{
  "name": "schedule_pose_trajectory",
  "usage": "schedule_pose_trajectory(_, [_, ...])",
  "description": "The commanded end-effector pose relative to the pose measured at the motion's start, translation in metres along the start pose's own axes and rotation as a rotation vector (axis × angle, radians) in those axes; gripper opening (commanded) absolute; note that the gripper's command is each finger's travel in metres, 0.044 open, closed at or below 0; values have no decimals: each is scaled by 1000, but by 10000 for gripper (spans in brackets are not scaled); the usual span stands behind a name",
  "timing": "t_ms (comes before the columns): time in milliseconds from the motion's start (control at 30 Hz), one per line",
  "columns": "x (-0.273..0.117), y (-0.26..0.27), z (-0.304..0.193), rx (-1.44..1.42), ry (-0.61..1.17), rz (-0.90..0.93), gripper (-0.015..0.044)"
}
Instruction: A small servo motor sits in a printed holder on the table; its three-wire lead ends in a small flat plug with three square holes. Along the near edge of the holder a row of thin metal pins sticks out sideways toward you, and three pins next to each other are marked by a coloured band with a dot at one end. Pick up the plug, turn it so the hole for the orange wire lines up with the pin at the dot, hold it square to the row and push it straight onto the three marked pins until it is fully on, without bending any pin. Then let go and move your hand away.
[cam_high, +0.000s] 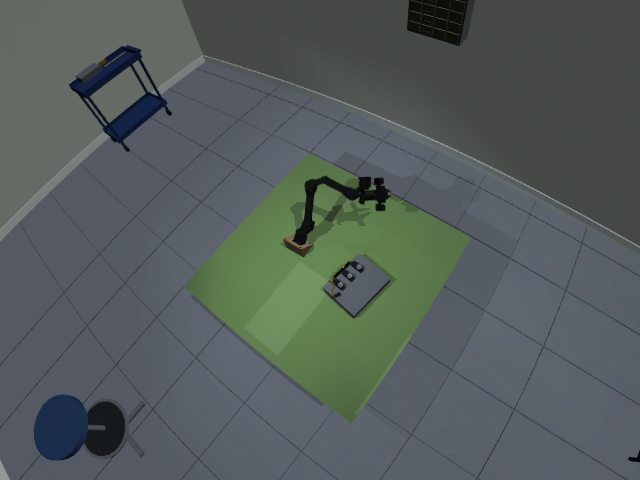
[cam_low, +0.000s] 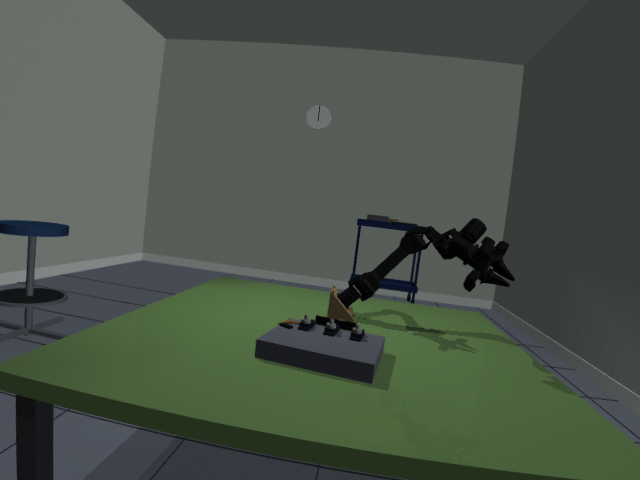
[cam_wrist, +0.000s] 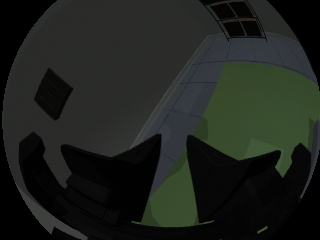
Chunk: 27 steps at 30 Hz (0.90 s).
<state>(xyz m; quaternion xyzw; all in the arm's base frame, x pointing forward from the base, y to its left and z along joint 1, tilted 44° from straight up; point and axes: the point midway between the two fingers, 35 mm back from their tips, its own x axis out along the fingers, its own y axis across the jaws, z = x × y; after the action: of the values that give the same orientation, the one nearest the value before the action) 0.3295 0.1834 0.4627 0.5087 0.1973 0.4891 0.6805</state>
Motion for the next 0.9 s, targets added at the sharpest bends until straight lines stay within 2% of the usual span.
schedule_pose_trajectory(0, [-7, -8, 4, -58, -53, -30, 115])
schedule_pose_trajectory(867, [-64, -44, 25, -505, -344, -290, 115])
